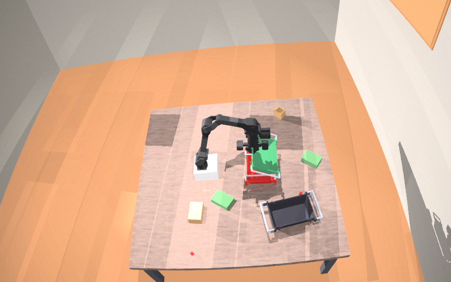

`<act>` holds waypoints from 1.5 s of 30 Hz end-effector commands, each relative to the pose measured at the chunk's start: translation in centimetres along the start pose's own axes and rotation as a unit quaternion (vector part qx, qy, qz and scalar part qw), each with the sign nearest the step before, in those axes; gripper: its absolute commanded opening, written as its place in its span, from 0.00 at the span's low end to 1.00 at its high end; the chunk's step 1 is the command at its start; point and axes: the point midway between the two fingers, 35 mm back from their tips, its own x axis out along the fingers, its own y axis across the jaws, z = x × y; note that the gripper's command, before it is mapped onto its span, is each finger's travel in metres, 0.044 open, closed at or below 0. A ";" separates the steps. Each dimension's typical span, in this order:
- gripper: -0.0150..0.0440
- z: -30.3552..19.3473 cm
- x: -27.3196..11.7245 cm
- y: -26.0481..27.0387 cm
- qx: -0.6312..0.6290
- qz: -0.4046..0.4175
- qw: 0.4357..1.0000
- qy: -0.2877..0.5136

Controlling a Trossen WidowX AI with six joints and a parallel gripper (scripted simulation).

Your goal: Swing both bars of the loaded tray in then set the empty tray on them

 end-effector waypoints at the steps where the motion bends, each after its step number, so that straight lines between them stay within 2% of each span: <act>1: 0.25 0.1 -0.4 -0.4 0.002 -0.010 1.000 -0.002; 45: 0.25 -0.1 4.7 0.4 0.002 -0.010 1.000 -0.002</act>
